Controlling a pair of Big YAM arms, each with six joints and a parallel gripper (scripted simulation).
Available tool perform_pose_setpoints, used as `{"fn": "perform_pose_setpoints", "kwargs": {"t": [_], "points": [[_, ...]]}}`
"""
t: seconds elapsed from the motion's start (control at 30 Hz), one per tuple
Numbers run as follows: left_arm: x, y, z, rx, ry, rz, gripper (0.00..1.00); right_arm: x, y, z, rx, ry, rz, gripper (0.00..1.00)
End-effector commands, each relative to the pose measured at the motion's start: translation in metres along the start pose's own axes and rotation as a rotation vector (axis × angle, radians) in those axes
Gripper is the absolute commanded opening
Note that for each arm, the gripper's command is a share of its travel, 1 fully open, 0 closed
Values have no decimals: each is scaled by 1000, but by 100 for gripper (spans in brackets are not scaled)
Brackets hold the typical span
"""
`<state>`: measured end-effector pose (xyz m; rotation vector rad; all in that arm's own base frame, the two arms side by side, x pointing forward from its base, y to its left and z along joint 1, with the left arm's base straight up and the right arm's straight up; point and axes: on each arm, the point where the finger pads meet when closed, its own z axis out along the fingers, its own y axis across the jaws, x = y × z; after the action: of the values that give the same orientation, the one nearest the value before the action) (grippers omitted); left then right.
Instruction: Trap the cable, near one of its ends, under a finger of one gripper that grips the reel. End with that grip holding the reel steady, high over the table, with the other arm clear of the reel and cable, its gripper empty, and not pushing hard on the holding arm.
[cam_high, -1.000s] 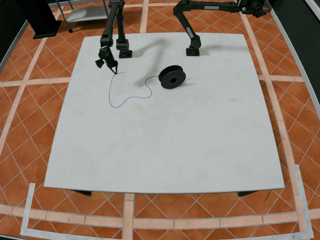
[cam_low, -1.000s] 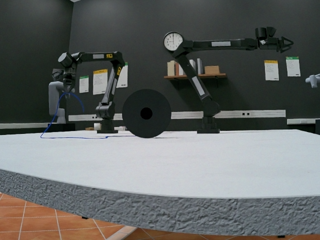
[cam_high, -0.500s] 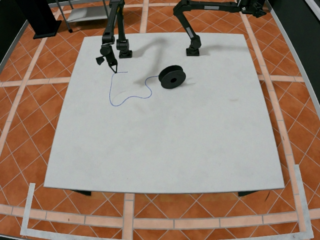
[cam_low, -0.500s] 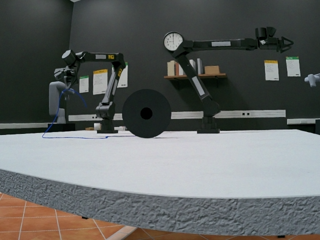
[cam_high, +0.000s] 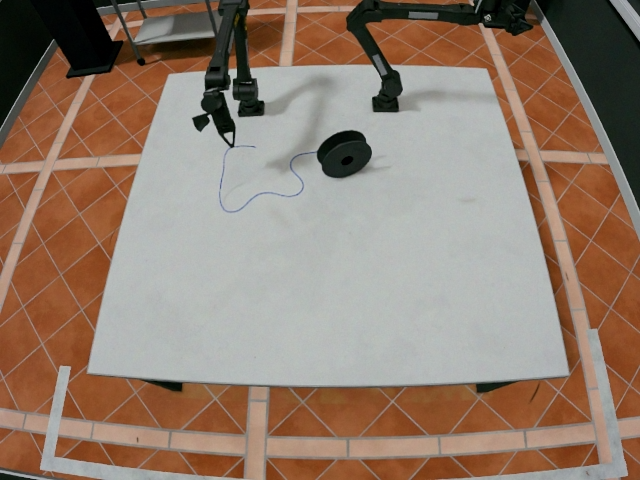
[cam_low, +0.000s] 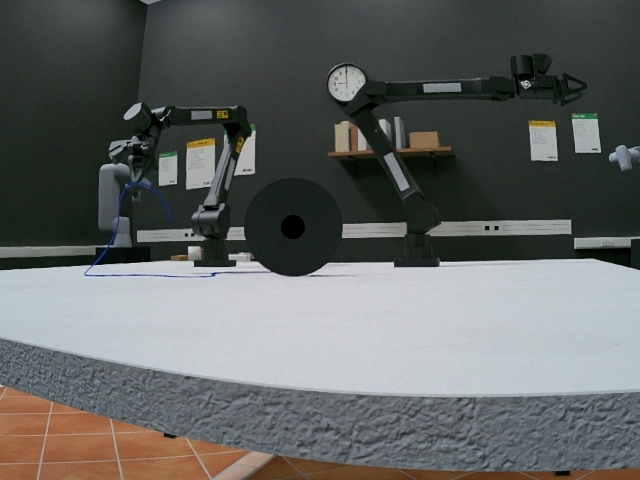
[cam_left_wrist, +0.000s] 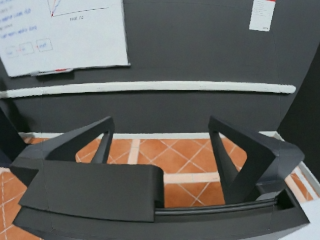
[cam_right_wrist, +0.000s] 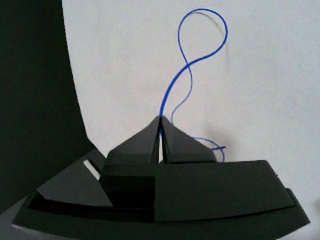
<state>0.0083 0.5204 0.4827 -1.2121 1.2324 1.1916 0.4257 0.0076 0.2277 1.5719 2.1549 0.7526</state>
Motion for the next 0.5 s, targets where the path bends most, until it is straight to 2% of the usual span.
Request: {"fn": "perform_pose_setpoints", "kwargs": {"t": [0.0,0.47], "points": [[-19,7,-4,-11,-42,-10,100,-1,32,-15,-77,-18,-27,0],[-19,7,-4,-11,-42,-10,100,12,43,-6,-68,-15,-18,0]]}}
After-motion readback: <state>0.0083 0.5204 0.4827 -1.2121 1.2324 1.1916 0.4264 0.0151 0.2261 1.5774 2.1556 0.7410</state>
